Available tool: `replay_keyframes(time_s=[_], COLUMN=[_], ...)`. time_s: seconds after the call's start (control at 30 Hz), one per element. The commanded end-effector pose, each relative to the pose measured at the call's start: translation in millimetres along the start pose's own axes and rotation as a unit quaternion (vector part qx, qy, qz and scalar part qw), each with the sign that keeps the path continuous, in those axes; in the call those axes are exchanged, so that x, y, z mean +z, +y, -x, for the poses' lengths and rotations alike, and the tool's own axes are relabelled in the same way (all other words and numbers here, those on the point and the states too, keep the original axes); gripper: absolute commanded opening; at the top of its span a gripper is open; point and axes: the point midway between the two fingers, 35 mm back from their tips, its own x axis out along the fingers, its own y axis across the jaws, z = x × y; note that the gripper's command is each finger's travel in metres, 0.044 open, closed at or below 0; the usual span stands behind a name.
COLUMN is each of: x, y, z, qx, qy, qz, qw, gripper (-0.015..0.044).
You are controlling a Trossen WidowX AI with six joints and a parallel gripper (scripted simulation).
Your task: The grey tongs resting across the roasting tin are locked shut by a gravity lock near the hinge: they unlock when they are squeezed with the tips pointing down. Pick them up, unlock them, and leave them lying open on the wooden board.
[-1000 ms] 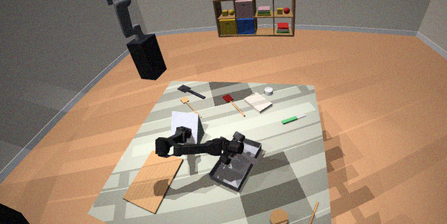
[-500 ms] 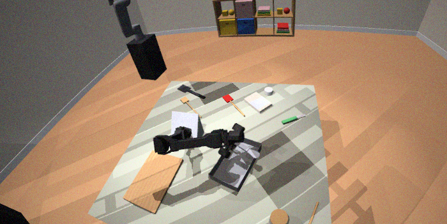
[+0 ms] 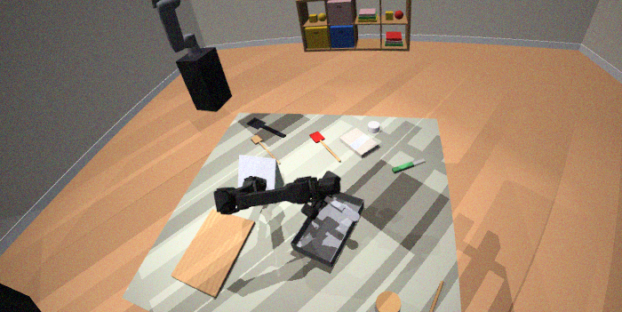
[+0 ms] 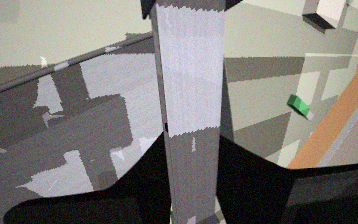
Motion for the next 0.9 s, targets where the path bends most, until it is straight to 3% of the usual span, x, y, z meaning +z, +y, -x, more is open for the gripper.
replay_keyframes(time_s=[0.0, 0.5, 0.87], x=[2.0, -3.8, -5.1], y=[0.0, 4.9, 5.5], z=[-3.6, -0.9, 1.2], qx=[0.041, 0.21, 0.22], qy=[-0.011, 0.003, 0.008], qz=[-0.001, 0.003, 0.001], qw=[0.999, 0.978, 0.975], gripper=[-0.015, -0.015, -0.015])
